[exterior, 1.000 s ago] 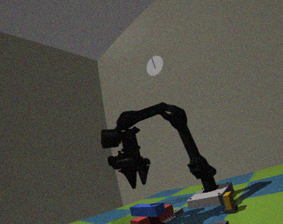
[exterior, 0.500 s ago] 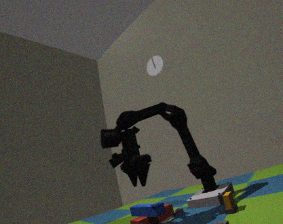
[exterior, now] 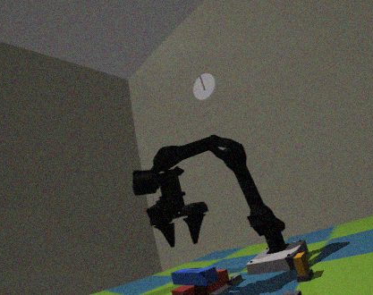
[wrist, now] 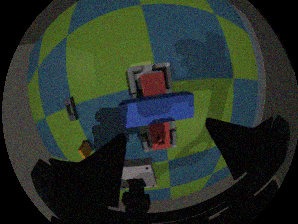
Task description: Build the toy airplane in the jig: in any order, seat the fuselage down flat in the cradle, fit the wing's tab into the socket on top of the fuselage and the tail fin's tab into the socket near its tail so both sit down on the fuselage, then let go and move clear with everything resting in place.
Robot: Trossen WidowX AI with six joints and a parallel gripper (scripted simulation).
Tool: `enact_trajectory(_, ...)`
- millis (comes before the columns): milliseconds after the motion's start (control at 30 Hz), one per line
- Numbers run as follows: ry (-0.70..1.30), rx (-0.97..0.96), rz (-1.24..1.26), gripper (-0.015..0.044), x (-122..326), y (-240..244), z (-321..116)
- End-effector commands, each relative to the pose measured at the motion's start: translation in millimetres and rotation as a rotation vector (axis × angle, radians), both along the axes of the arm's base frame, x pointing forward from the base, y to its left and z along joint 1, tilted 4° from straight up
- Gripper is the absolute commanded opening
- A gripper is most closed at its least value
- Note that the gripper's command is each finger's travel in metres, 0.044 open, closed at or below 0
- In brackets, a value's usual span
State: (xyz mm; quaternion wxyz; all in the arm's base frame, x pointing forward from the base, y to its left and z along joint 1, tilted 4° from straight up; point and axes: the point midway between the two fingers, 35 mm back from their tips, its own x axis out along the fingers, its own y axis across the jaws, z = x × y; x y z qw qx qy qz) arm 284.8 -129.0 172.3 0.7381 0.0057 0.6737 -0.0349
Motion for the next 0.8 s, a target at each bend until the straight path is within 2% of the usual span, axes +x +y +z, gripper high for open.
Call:
enact_trajectory(0, 0.004, 0.006, 0.016, 0.0440, 3, 23, -1)
enact_trajectory(233, 0.011, 0.017, 0.023, 0.0440, -7, 124, -6)
enact_trajectory(467, 0.014, 0.022, 0.029, 0.0440, -47, 207, -14)
enact_trajectory(633, 0.012, 0.023, 0.033, 0.0440, -89, 250, -21)
enact_trajectory(767, 0.011, 0.024, 0.035, 0.0440, -103, 260, -23)
